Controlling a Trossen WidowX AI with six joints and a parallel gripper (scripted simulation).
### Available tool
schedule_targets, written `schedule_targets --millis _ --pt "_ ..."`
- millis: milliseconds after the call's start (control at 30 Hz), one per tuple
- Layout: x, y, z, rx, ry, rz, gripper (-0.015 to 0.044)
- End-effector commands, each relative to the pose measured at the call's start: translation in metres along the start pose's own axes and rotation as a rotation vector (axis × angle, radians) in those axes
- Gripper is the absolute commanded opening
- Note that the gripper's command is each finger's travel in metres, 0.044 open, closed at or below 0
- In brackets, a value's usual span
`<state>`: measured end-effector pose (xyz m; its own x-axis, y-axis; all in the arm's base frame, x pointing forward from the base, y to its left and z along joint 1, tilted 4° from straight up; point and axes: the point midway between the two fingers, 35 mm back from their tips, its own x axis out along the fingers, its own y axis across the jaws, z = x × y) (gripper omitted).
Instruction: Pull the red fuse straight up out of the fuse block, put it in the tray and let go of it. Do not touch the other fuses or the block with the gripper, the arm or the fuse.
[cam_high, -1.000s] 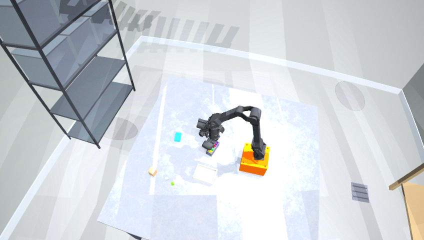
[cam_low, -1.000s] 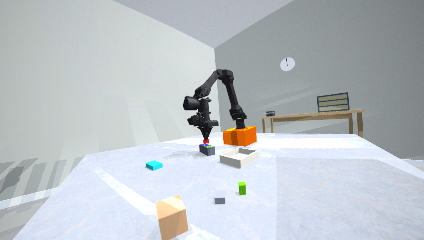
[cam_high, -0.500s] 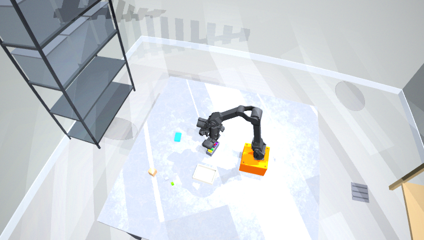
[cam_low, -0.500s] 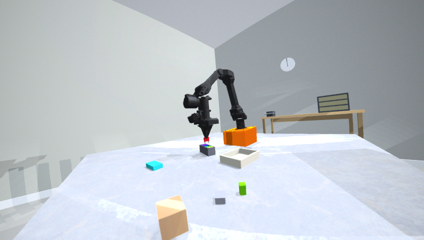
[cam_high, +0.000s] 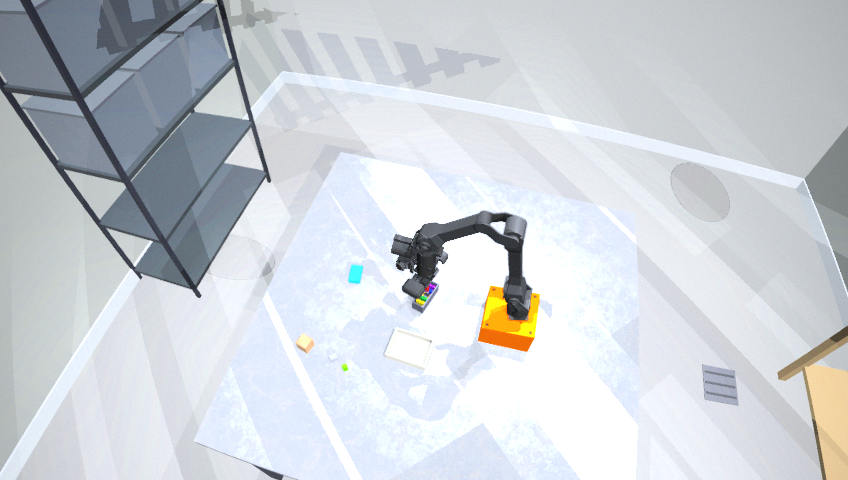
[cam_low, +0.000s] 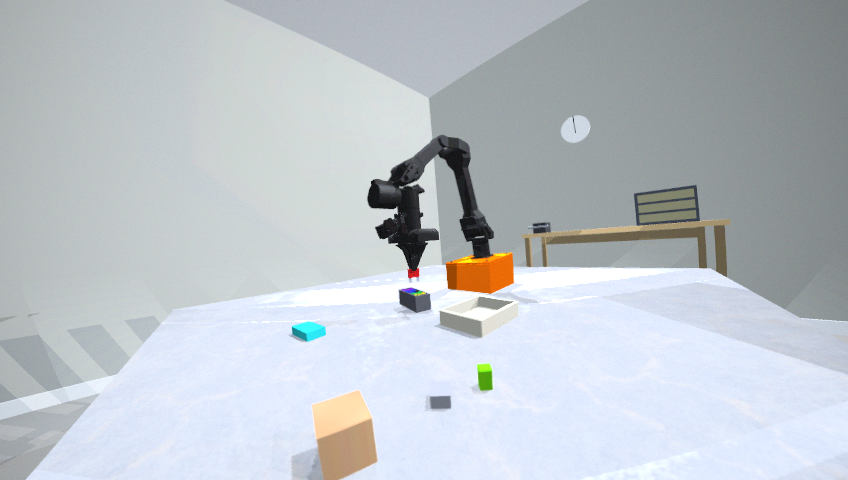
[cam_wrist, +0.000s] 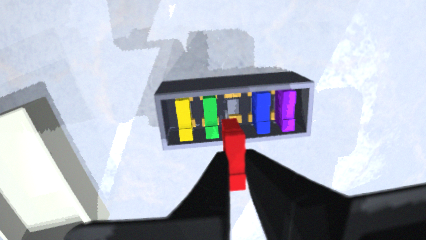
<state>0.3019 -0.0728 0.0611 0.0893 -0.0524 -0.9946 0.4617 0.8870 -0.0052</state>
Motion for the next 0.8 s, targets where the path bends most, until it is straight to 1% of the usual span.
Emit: schedule_targets --millis 0,400,767 --pt "0.0 0.019 -0.001 -0.006 0.003 0.003 0.0" --pt "0.0 0.084 -0.012 -0.005 0.006 0.009 0.0" --pt "-0.001 0.144 -0.036 -0.005 0.008 0.014 0.0"
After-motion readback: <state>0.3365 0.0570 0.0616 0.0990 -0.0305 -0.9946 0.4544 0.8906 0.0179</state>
